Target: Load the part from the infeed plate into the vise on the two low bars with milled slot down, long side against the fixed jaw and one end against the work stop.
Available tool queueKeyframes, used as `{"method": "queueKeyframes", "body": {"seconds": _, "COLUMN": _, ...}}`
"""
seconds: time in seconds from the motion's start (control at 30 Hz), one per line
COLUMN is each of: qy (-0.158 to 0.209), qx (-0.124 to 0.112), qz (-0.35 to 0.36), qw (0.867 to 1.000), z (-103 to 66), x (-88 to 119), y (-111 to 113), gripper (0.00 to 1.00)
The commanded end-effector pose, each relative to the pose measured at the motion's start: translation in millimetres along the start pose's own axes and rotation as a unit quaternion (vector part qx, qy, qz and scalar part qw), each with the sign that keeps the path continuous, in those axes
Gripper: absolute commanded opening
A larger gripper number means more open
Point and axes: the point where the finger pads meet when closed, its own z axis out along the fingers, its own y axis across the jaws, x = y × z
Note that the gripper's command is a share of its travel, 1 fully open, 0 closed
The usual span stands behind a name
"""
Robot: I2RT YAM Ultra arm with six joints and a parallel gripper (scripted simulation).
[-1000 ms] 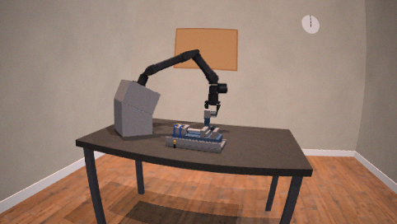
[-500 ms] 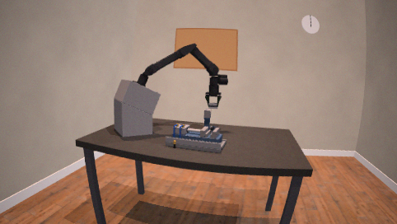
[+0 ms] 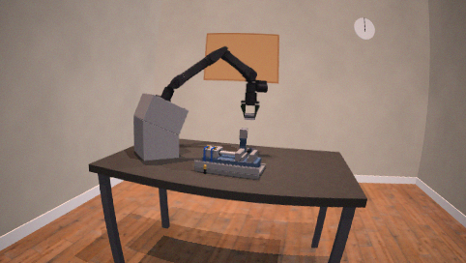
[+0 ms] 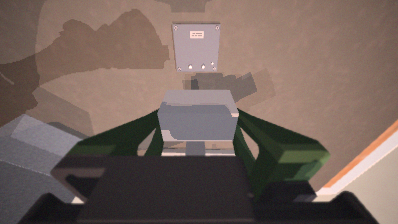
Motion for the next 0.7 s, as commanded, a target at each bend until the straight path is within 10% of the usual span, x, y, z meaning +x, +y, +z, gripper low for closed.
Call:
{"method": "queueKeyframes", "body": {"seconds": 0.0, "qy": -0.013, "qx": 0.012, "qz": 0.0, "qw": 1.0, "z": -31.7, "x": -4, "y": -9, "gripper": 0.0}}
{"method": "queueKeyframes", "body": {"seconds": 0.67, "qy": -0.013, "qx": 0.012, "qz": 0.001, "qw": 1.0, "z": -44.5, "x": -5, "y": -8, "gripper": 0.0}}
